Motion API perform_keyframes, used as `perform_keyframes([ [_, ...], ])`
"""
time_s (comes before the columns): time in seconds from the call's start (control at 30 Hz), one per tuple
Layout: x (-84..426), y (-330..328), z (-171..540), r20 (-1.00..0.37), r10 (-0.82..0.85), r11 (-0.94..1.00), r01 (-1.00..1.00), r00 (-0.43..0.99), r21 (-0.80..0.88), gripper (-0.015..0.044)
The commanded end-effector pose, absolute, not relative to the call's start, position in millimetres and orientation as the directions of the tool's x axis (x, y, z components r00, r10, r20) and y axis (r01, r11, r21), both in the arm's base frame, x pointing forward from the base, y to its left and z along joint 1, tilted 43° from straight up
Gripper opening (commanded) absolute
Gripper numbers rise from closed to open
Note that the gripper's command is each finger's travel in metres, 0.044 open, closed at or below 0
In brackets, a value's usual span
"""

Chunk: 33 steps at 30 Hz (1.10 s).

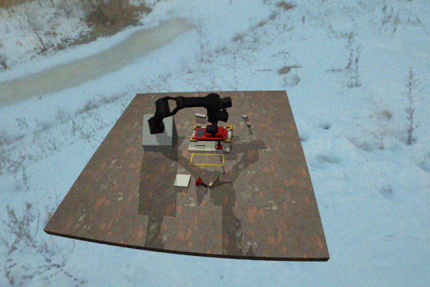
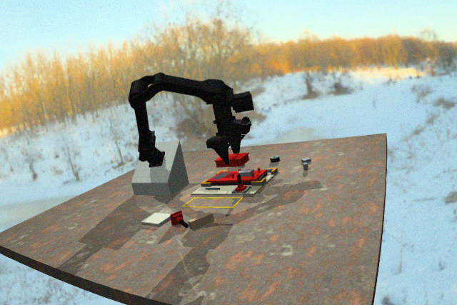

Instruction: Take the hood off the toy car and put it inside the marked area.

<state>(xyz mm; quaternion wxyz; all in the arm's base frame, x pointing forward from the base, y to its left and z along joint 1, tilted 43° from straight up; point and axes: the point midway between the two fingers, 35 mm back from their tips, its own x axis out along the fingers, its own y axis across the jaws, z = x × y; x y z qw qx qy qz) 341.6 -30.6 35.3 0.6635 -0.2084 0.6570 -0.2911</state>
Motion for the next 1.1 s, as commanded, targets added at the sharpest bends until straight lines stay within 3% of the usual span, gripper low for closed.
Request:
perform_keyframes([
  [0.0, 334, -48, 53, -0.748, -0.663, 0.742, 0.109, -0.032, -0.662, 0.0000],
  [0.6, 294, -108, 112, -0.736, -0.676, 0.729, 0.114, -0.035, -0.675, 0.0000],
  [1.07, 293, -114, 109, -0.736, -0.676, 0.729, 0.114, -0.035, -0.675, 0.0000],
])
